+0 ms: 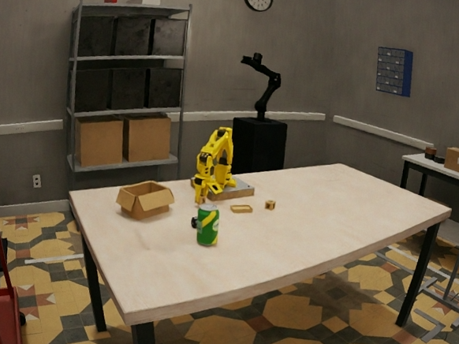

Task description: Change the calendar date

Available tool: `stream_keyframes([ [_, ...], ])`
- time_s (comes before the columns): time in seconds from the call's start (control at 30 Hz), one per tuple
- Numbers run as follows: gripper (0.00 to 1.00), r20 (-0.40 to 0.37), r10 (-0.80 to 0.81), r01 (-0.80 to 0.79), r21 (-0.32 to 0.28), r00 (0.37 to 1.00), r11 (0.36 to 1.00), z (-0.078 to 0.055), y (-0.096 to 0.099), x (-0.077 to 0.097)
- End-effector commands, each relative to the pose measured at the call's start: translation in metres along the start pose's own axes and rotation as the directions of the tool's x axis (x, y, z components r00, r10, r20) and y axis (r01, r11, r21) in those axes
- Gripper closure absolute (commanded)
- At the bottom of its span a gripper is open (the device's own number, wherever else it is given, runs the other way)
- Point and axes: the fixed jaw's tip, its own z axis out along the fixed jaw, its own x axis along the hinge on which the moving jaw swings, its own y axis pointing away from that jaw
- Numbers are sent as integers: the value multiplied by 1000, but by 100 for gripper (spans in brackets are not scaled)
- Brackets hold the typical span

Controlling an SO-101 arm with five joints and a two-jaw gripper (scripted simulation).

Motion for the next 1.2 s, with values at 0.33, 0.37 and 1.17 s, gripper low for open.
stream_keyframes([
  [0.33, 100, 0, -3, 3, -11, 1000, 1000, 6, 2, 1],
  [0.37, 100, 0, -3, 3, -11, 1000, 1000, 7, 2, 1],
  [1.17, 83, 0, -3, 3, -11, 1000, 1000, 11, 2, 1],
])
